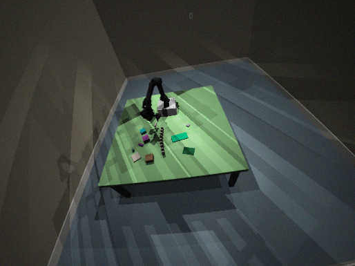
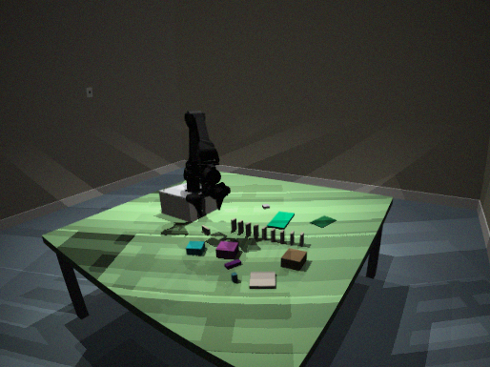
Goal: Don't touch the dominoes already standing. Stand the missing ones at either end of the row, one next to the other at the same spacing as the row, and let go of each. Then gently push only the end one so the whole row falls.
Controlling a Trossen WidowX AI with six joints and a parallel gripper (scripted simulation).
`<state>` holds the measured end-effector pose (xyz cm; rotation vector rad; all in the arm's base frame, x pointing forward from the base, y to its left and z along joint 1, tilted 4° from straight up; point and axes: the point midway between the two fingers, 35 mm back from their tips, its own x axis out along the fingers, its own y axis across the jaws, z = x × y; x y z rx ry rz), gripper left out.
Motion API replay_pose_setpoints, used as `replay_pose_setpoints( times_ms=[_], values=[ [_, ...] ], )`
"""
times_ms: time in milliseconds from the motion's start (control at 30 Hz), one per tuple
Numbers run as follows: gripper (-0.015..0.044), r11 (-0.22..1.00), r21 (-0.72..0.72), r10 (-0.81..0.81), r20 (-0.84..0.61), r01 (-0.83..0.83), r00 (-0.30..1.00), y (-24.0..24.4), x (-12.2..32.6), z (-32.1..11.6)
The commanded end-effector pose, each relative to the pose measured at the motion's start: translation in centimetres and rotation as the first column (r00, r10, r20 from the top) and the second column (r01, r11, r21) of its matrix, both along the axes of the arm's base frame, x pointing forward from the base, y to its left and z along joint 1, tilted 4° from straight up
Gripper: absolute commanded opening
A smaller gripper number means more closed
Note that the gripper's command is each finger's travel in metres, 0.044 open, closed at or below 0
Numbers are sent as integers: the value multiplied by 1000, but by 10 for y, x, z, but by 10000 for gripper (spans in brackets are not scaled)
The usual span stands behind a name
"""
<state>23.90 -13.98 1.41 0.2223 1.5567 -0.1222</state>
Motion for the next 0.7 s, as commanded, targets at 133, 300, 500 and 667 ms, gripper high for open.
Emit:
replay_pose_setpoints(
  times_ms=[133, 300, 500, 667],
  values=[
    [440, 1000, -4, -21, 7, 21, 1000, -10, -12, -18],
    [440, 1000, -4, -21, 7, 21, 1000, -9, -8, -57],
    [440, 1000, -3, -21, 7, 21, 1000, -6, -10, -77],
    [440, 1000, -3, -21, 7, 21, 1000, -6, -10, -83]
  ],
)
